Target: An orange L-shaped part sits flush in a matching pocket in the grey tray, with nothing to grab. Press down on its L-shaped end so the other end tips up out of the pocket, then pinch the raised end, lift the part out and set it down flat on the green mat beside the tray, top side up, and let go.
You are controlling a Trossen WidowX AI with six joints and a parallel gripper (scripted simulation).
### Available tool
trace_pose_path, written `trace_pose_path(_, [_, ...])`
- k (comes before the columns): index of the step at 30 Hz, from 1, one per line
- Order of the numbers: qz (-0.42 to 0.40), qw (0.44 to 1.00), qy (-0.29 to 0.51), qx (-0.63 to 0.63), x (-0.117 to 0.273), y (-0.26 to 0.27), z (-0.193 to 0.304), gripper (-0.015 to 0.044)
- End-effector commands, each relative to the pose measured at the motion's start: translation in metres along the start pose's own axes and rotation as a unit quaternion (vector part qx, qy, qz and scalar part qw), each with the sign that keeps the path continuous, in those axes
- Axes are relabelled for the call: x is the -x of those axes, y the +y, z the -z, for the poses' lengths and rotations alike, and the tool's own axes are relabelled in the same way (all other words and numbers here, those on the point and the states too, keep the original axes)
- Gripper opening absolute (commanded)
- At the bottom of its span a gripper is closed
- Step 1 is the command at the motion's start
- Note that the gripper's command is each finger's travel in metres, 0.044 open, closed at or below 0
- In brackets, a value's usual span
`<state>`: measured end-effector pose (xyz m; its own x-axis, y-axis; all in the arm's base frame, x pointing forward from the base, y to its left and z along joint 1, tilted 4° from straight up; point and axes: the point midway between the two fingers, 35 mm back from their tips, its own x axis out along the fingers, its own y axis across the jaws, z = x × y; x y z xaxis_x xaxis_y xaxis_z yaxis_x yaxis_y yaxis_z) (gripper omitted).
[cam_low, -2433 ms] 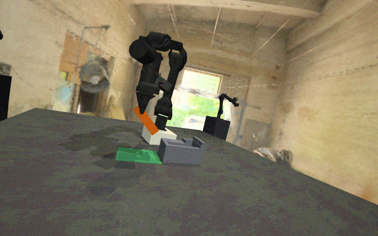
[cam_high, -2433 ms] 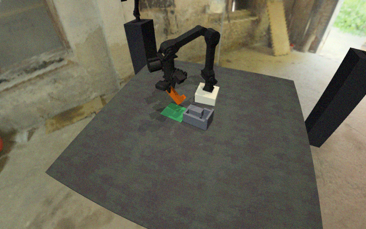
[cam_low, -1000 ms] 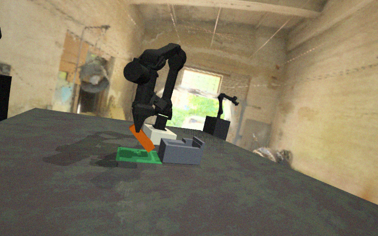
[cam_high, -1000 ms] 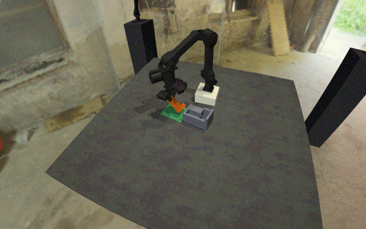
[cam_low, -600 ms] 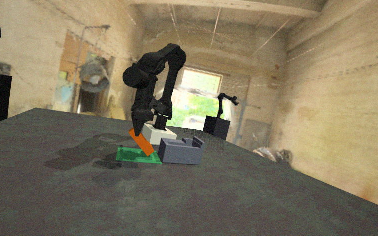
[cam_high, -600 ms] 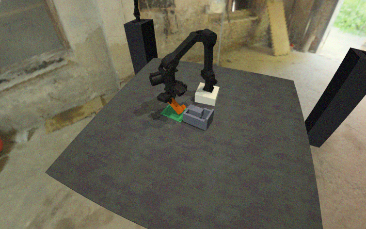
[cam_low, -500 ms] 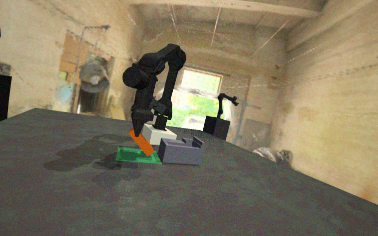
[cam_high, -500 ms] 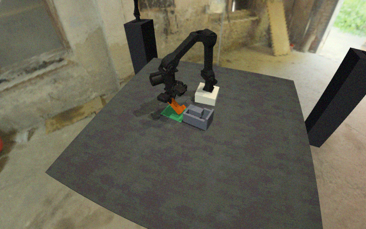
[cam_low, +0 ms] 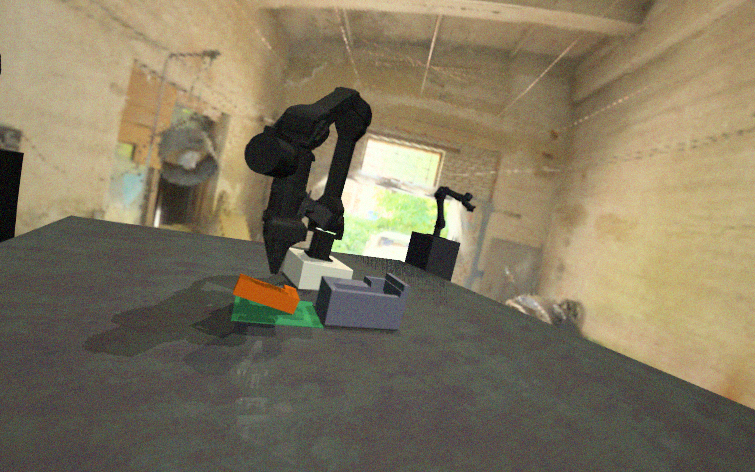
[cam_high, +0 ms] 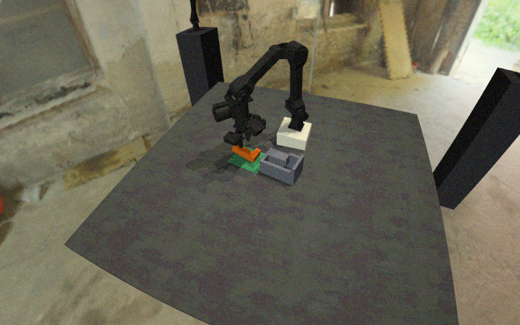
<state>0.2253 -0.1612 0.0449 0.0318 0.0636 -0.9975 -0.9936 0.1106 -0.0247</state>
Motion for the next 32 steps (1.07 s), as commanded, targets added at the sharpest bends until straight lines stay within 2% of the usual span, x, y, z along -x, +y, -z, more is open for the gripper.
trace_pose_path(1, [0.004,1.000,0.003,0.000,0.020,-0.004,0.002,0.0341])
trace_pose_path(3, [0.004,1.000,0.003,0.000,0.042,-0.004,0.003,0.0394])
trace_pose_path(6, [0.004,1.000,0.004,-0.001,0.077,-0.002,0.001,0.0400])
trace_pose_path(8, [0.004,1.000,0.004,-0.001,0.086,-0.001,0.001,0.0400])
trace_pose_path(32, [0.007,1.000,0.004,-0.003,0.081,-0.002,0.001,0.0400])
